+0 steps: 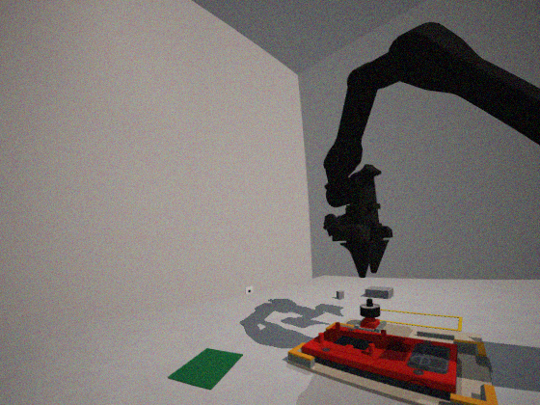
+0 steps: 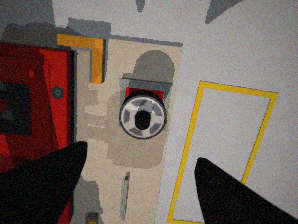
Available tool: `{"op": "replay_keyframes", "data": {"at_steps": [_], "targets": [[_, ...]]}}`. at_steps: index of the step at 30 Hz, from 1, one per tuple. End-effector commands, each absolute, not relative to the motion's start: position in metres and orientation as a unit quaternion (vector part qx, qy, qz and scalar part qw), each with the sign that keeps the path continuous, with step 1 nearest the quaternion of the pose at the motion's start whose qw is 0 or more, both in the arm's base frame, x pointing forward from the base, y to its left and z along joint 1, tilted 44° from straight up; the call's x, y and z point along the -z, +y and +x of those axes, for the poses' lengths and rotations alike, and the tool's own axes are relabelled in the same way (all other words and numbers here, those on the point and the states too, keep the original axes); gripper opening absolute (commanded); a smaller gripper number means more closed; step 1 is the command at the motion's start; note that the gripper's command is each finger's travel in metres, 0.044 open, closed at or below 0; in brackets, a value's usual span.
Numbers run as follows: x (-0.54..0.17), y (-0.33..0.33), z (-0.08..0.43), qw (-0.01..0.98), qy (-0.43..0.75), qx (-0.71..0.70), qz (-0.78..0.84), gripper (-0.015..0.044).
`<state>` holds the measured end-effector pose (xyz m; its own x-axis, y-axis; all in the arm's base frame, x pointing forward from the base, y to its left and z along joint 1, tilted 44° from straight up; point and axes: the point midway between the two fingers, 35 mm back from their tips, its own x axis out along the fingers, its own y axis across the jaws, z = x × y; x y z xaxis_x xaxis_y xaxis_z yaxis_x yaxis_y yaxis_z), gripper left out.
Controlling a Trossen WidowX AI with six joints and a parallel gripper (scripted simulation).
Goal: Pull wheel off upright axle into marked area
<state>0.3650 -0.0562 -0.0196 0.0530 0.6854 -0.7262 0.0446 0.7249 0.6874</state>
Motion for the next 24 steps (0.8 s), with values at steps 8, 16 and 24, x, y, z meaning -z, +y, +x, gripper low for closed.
{"op": "replay_keyframes", "data": {"at_steps": [8, 16, 24], "targets": [[0.064, -0.014, 0.367, 0.667, 0.646, -0.242, 0.281, 0.0300], [0.071, -0.004, 0.366, 0.664, 0.650, -0.245, 0.278, 0.0274], [0.071, -0.004, 0.366, 0.664, 0.650, -0.245, 0.278, 0.0162]]}}
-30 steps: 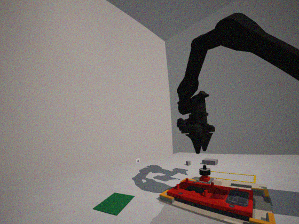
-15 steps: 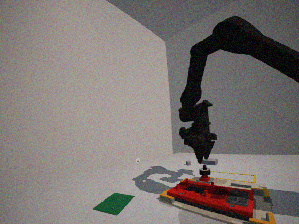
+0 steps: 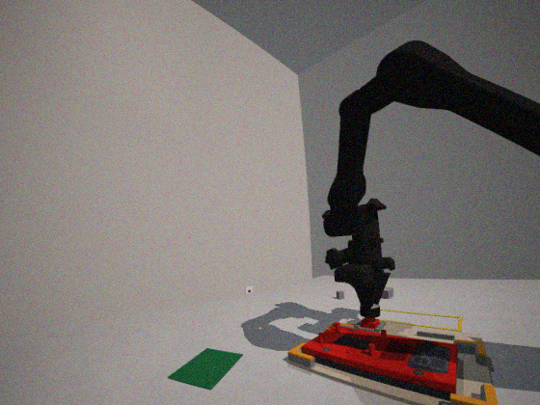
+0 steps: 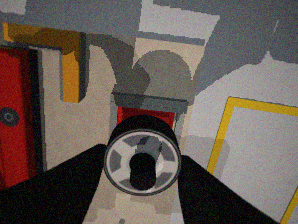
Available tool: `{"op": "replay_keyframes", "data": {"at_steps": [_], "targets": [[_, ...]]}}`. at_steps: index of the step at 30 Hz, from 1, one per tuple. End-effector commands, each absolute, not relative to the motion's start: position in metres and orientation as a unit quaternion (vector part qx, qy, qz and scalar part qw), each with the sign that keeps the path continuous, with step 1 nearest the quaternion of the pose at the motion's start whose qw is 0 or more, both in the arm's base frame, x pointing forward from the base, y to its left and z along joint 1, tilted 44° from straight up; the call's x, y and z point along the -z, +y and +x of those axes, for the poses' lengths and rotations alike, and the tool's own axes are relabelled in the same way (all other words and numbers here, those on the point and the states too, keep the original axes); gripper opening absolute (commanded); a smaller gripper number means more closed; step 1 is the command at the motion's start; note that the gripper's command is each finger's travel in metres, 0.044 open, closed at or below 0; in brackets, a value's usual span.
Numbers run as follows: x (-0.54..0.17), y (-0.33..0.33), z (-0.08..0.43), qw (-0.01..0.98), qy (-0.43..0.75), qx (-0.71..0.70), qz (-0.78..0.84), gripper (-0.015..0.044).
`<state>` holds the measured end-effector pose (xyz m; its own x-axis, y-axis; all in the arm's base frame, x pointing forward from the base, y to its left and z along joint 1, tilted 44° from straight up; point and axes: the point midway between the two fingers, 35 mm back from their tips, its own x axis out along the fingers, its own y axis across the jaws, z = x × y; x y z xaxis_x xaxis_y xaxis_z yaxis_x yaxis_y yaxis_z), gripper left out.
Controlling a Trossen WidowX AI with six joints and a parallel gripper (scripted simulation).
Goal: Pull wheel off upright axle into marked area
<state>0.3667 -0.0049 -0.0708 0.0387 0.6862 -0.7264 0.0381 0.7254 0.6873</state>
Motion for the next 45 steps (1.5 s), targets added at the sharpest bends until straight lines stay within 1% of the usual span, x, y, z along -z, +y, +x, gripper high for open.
{"op": "replay_keyframes", "data": {"at_steps": [1, 3, 8, 9, 45], "targets": [[0.0706, -0.0043, 0.3662, 0.664, 0.650, -0.245, 0.278, 0.0155], [0.0706, -0.0043, 0.3662, 0.664, 0.650, -0.245, 0.278, 0.0142], [0.0701, -0.0049, 0.3662, 0.664, 0.650, -0.245, 0.278, 0.0010], [0.0699, -0.0051, 0.3662, 0.664, 0.650, -0.245, 0.278, 0.0000], [0.0615, -0.0135, 0.3662, 0.665, 0.649, -0.244, 0.279, 0.0000]]}}
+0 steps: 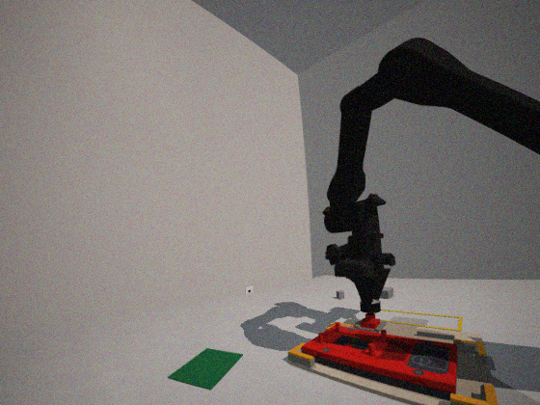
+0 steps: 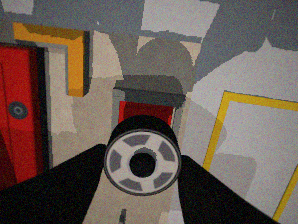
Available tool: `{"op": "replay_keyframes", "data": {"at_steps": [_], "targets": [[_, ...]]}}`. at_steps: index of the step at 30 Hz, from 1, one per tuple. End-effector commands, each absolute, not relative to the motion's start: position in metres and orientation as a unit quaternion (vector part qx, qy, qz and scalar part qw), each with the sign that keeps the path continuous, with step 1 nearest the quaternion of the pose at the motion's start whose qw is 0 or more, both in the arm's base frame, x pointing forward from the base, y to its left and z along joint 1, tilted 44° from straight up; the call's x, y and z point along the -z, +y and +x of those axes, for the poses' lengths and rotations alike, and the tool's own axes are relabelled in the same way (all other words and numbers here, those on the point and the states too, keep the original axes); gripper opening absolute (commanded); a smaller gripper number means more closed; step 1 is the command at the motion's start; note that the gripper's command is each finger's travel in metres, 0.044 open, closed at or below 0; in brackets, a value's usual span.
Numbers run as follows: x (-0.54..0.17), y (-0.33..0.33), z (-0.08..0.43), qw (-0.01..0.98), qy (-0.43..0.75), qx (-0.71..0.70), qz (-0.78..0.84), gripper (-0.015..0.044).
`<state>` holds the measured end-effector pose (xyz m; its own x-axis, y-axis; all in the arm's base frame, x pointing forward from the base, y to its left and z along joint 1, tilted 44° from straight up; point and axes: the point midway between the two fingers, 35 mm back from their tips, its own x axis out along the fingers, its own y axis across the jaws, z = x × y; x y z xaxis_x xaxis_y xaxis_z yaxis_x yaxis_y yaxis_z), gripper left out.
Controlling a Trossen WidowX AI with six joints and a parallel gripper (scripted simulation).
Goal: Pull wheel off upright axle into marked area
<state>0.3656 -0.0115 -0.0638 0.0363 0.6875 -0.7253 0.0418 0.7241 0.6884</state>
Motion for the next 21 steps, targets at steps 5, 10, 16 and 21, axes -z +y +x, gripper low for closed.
{"op": "replay_keyframes", "data": {"at_steps": [5, 10, 16, 21], "targets": [[0.0603, -0.0147, 0.3662, 0.665, 0.648, -0.244, 0.279, 0.0000], [0.0592, -0.0158, 0.3662, 0.665, 0.648, -0.244, 0.279, 0.0000], [0.0578, -0.0172, 0.3661, 0.665, 0.648, -0.243, 0.280, 0.0000], [0.0566, -0.0184, 0.3660, 0.665, 0.648, -0.243, 0.280, 0.0000]]}}
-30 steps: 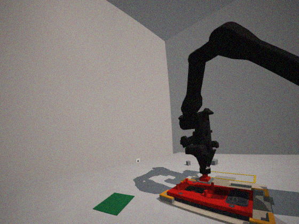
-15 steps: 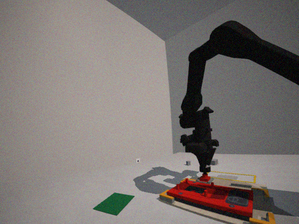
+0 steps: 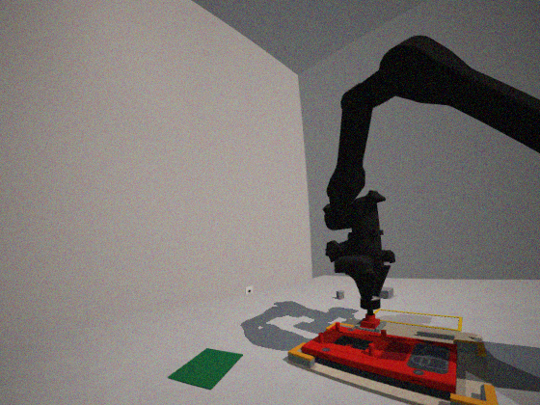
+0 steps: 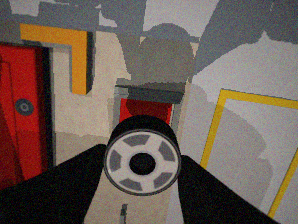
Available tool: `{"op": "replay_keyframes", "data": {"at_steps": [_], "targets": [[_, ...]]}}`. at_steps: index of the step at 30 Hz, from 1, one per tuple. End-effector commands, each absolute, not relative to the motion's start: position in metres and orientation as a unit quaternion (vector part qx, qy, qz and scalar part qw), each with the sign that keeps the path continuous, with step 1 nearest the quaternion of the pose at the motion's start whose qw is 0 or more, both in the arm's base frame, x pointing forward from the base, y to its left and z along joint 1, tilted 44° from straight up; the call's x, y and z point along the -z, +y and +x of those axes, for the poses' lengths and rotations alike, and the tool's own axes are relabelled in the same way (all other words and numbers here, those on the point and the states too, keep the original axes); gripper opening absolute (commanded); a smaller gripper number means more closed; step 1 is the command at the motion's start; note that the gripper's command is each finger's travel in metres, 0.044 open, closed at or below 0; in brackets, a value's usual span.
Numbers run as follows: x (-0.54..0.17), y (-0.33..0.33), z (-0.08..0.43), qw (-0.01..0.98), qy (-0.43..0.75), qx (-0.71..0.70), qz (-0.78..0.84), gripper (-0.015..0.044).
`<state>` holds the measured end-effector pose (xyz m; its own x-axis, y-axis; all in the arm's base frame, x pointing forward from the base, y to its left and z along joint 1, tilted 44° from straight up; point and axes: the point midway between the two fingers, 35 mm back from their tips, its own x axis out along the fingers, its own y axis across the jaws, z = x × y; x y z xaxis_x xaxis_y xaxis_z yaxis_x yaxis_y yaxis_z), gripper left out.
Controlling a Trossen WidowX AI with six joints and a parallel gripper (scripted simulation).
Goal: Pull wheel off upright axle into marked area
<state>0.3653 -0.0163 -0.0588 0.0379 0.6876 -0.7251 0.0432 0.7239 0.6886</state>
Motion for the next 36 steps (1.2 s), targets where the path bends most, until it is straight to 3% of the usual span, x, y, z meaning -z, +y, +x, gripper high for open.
{"op": "replay_keyframes", "data": {"at_steps": [1, 36], "targets": [[0.0563, -0.0186, 0.3660, 0.665, 0.648, -0.243, 0.280, 0.0000], [0.0480, -0.0267, 0.3654, 0.666, 0.647, -0.242, 0.281, 0.0000]]}}
